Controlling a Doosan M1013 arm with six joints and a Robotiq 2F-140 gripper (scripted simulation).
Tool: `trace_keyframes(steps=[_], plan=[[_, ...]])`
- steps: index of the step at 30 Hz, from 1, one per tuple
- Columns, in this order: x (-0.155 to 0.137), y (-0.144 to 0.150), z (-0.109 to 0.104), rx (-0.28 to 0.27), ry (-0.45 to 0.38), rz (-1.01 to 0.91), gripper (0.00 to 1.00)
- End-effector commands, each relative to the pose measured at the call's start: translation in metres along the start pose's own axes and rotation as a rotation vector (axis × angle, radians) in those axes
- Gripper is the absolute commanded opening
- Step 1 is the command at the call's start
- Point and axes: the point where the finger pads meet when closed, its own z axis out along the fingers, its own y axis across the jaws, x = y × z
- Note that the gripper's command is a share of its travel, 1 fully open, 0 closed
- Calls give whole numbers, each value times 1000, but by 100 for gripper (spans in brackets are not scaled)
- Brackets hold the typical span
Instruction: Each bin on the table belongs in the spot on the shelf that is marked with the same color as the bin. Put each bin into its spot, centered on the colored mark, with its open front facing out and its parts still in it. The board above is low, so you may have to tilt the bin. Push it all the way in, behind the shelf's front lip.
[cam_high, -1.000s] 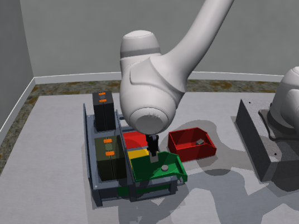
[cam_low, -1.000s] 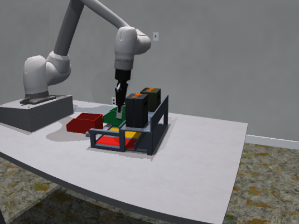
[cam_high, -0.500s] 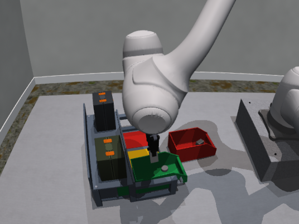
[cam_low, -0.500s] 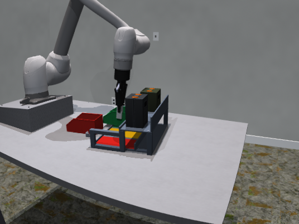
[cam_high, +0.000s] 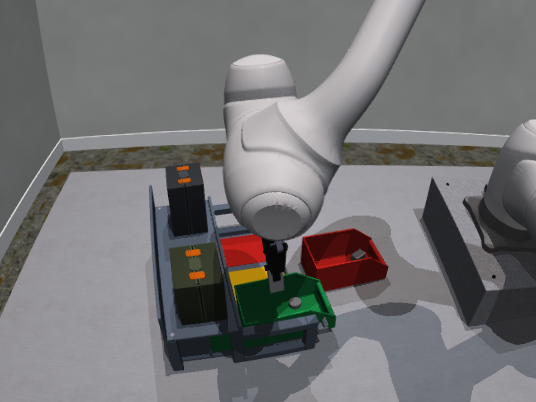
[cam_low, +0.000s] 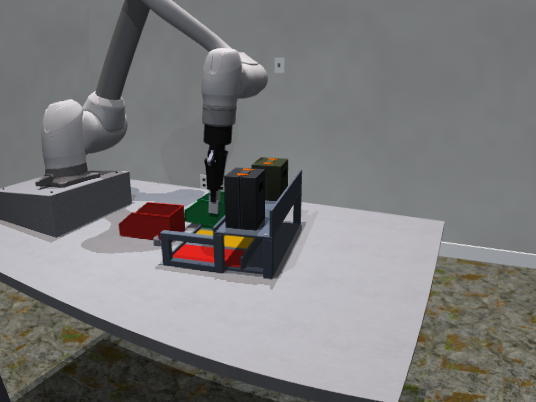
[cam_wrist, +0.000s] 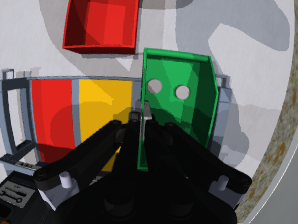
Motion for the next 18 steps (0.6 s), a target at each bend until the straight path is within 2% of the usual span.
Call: trace_keyframes(steps=[1, 12, 13, 18], plan=[[0, 0, 0, 0, 0, 0, 10], [0, 0, 0, 0, 0, 0, 10], [0, 0, 0, 0, 0, 0, 15], [0, 0, 0, 0, 0, 0, 15]])
